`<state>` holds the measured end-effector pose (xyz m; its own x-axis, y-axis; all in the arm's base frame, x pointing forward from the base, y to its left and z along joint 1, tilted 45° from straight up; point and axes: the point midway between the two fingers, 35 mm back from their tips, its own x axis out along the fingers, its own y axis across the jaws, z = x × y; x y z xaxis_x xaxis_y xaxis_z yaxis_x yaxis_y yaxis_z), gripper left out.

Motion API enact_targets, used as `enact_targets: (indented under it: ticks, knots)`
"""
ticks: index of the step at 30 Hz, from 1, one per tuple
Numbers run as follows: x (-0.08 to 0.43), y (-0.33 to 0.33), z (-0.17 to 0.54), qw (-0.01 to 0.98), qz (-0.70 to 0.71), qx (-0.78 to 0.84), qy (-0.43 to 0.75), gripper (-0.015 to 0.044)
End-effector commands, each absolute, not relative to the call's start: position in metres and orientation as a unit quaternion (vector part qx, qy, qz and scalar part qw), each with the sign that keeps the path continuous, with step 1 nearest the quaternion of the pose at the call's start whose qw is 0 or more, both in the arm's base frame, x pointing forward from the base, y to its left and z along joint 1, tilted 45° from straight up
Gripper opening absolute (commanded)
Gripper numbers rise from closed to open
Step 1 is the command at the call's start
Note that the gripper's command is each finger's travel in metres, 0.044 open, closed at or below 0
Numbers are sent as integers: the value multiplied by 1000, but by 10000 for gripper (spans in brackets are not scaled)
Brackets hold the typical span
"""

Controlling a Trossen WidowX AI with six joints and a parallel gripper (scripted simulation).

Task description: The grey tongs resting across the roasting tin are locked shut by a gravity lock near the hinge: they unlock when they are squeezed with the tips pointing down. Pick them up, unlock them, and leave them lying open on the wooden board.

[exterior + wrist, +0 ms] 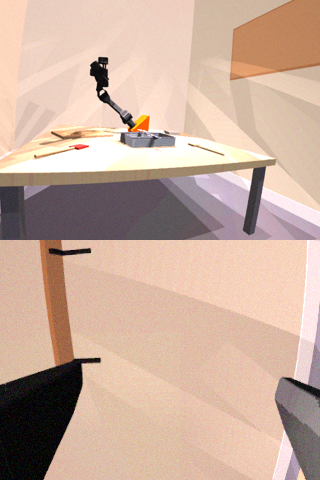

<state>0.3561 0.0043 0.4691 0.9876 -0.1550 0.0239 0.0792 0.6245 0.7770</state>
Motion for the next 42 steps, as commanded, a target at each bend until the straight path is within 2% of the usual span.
enact_targets:
  ticks: [1,5,6,12,17,22,29,42]
  knots:
    - [358,4,467,902,-68,425,-40,374]
    - [385,4,439,919,-99,380,21,269]
    - [396,3,426,925,-111,361,48,260]
    - [447,-1,341,933,-158,241,217,260]
    - [471,-8,262,901,-175,131,374,260]
    - [475,-16,180,833,-162,30,528,260]
    - [454,-30,87,693,-101,-83,709,260]
    - [447,-30,78,677,-93,-92,725,260]
